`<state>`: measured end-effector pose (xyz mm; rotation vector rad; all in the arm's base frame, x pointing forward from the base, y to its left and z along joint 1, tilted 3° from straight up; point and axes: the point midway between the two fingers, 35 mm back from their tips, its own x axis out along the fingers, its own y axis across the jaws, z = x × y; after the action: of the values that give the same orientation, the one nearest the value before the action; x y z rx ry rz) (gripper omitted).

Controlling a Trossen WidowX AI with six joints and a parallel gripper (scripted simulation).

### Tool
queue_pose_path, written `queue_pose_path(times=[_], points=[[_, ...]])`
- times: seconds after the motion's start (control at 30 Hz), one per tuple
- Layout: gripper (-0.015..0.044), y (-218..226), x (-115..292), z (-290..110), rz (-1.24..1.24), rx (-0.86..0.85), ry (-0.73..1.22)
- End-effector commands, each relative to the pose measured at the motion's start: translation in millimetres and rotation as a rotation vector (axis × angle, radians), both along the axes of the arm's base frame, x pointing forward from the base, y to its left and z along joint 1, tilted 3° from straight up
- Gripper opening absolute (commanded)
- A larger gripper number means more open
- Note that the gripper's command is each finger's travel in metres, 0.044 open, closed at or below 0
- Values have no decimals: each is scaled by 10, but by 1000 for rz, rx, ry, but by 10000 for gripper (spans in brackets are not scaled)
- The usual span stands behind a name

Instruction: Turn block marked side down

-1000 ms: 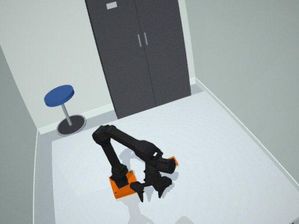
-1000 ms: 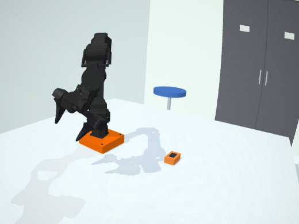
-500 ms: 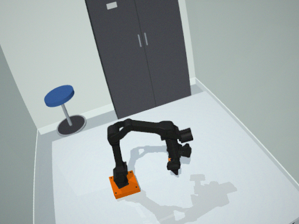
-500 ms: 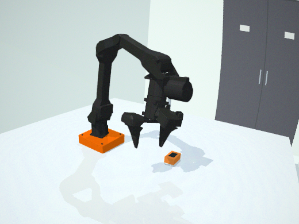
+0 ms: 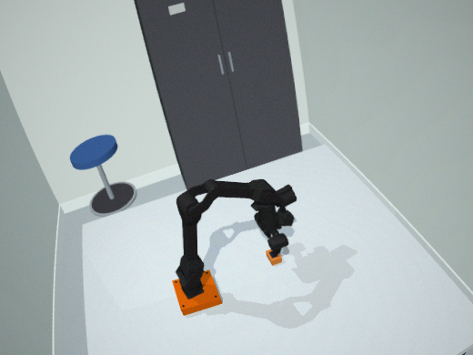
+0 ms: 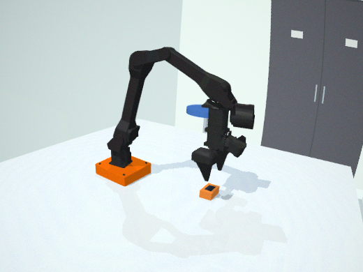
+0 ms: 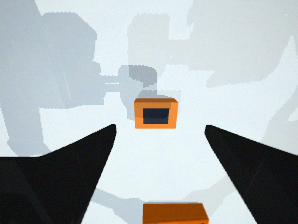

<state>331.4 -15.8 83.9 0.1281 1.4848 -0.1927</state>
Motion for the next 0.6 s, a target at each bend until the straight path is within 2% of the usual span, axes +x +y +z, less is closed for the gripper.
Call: queue_pose_path(times=[0.0, 0.57], points=[[440, 12, -16, -145, 7, 8, 20], [440, 6, -19, -434, 7, 8, 20]])
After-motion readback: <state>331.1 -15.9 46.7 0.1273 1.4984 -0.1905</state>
